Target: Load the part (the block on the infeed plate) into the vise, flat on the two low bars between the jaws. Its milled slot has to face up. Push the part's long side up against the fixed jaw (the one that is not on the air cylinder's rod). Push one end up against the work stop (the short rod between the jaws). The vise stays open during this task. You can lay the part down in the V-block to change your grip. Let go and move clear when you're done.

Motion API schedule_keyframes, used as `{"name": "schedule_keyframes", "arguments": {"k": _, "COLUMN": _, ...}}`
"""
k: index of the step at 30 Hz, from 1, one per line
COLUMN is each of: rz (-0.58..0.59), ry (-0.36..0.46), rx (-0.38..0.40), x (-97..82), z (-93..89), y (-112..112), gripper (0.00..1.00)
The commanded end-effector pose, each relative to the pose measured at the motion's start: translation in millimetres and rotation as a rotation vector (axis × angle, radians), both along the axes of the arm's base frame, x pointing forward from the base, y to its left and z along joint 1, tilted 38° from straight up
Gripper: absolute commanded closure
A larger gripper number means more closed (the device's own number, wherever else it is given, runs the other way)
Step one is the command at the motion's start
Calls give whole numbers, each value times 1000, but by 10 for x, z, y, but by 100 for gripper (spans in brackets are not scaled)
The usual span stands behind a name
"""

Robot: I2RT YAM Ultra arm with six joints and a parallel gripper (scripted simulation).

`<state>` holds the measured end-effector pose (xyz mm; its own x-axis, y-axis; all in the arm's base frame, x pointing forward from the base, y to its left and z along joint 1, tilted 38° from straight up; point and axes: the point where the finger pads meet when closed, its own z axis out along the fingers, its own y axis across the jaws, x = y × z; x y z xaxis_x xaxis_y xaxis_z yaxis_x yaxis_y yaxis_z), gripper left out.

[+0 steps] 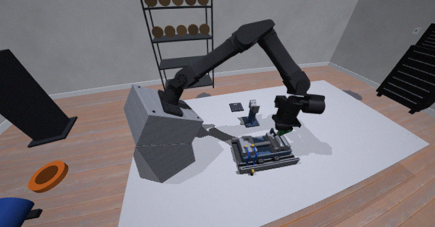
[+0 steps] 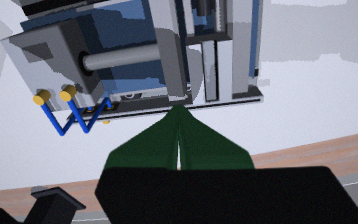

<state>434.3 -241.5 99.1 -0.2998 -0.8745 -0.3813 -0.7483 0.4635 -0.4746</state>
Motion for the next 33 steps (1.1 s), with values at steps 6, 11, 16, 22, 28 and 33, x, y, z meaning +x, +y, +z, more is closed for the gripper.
{"name": "schedule_keyframes", "arguments": {"k": 6, "rz": -302, "ry": 39, "rx": 213, "x": 5, "z": 88, "y": -226, "gripper": 100}}
{"name": "schedule_keyframes", "arguments": {"k": 11, "rz": -410, "ry": 57, "rx": 295, "x": 19, "z": 92, "y": -270, "gripper": 100}}
{"name": "schedule_keyframes", "arguments": {"k": 16, "rz": -526, "ry": 78, "rx": 383, "x": 32, "z": 96, "y": -317, "gripper": 100}}
{"name": "schedule_keyframes", "arguments": {"k": 22, "rz": -670, "ry": 103, "rx": 492, "x": 48, "z": 100, "y": -375, "gripper": 100}}
{"name": "schedule_keyframes", "arguments": {"k": 28, "rz": -805, "ry": 126, "rx": 594, "x": 61, "z": 102, "y": -428, "gripper": 100}}
{"name": "schedule_keyframes", "arguments": {"k": 33, "rz": -954, "ry": 152, "rx": 707, "x": 74, "z": 104, "y": -487, "gripper": 100}}
